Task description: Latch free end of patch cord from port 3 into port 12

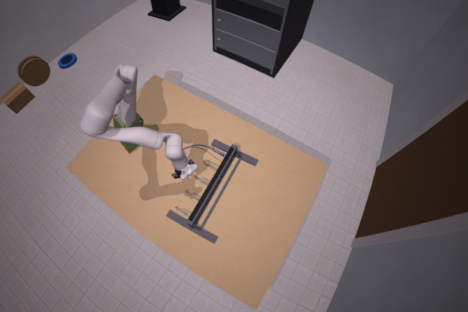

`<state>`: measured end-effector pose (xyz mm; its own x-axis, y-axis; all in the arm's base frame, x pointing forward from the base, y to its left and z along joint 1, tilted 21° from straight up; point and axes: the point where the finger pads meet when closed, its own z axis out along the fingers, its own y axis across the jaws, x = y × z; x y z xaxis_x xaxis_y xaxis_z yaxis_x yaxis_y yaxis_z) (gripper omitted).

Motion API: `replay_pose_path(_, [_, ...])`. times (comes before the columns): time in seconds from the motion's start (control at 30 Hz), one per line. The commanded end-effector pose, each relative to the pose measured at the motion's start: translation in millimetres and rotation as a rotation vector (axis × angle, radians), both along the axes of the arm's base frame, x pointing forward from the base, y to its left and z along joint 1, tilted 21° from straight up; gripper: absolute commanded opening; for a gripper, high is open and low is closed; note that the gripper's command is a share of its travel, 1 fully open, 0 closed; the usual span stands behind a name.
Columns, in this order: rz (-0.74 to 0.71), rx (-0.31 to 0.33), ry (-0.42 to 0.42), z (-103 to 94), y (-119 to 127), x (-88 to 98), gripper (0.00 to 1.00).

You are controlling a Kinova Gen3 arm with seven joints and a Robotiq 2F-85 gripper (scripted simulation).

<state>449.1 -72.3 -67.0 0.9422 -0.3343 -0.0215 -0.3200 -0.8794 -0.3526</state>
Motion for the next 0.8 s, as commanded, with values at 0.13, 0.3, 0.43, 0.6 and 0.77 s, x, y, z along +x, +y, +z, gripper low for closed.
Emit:
replay_pose_path(0.13, [0.061,-0.005,-0.014,5.9,8,7.1,0.00])
replay_pose_path(0.3, [0.096,-0.009,-0.027,8.9,11,11.6,0.00])
replay_pose_path(0.43, [0.110,-0.010,-0.032,10.1,13,13.3,0.00])
replay_pose_path(0.6, [0.142,-0.014,-0.044,12.9,16,17.3,0.00])
replay_pose_path(0.77, [0.171,-0.016,-0.054,15.6,20,21.0,0.00])
